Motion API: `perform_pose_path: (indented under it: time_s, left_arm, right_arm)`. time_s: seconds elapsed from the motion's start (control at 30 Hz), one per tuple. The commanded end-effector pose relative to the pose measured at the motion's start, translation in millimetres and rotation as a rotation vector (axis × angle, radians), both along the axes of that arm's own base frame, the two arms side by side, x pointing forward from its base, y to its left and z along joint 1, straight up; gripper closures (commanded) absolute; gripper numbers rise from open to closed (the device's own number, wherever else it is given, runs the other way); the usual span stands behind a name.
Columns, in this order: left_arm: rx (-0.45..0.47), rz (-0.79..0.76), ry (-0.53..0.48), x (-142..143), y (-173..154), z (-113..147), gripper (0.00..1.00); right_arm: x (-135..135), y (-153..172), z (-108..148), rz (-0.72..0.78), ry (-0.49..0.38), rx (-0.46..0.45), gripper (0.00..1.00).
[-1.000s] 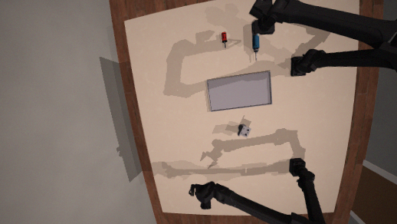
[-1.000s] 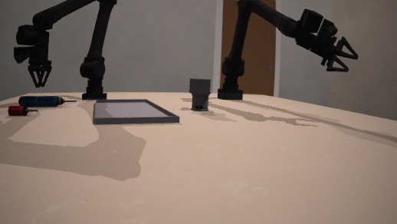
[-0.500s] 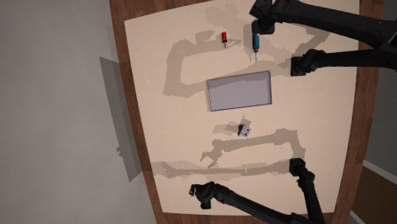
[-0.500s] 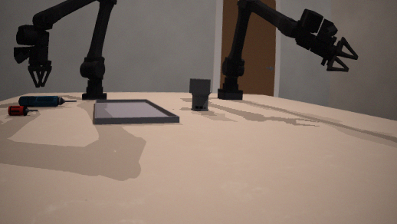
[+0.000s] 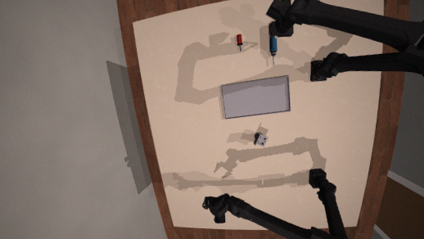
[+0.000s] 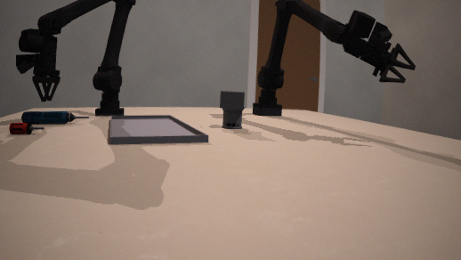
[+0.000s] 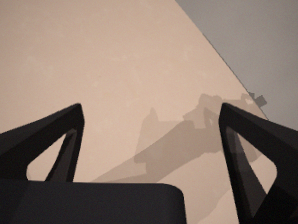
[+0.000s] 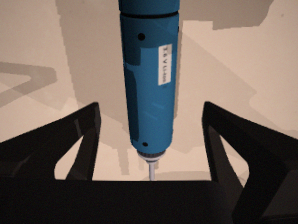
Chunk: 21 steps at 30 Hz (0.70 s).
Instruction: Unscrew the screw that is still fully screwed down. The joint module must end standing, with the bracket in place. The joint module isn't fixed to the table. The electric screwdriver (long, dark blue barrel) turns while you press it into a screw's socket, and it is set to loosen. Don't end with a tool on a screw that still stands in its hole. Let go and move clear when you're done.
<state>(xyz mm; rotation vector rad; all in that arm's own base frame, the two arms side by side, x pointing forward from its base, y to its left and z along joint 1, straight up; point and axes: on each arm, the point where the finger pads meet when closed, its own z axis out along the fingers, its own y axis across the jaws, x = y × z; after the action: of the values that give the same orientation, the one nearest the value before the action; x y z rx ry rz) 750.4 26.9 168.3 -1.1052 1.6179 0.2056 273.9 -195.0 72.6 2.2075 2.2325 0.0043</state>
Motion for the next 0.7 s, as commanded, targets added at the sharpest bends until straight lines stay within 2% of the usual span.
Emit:
perform_pose_path:
  time_s: [0.0,0.07,0.1,0.33,0.47,0.53,0.57,0.63,0.67]
  left_arm:
    - [-0.006,0.0,-0.045,9,-1,23,0.14]
    - [-0.006,0.0,-0.045,9,-1,23,0.14]
    - [0.011,-0.032,-0.043,-6,-21,27,0.14]
    - [0.068,-0.167,-0.018,-48,-102,26,0.14]
    - [0.101,-0.245,-0.003,-76,-160,29,0.14]
    - [0.106,-0.246,0.015,-79,-162,26,0.14]
    - [0.114,-0.247,0.042,-78,-162,8,0.14]
    - [0.114,-0.247,0.042,-78,-162,8,0.14]
    - [0.11,-0.241,0.0,-83,-157,29,0.14]
  right_arm:
    - [12,-8,11,0.0,-0.03,-0.023,0.35]
    - [12,-8,11,0.0,-0.03,-0.023,0.35]
    - [12,-8,11,0.0,-0.03,-0.023,0.35]
    - [12,-8,11,0.0,-0.03,-0.023,0.35]
    - [12,-8,11,0.0,-0.03,-0.023,0.35]
    - [12,-8,11,0.0,-0.03,-0.023,0.35]
    - [12,-8,11,0.0,-0.03,-0.023,0.35]
    - [12,-8,11,0.0,-0.03,-0.023,0.35]
    - [12,-8,11,0.0,-0.03,-0.023,0.35]
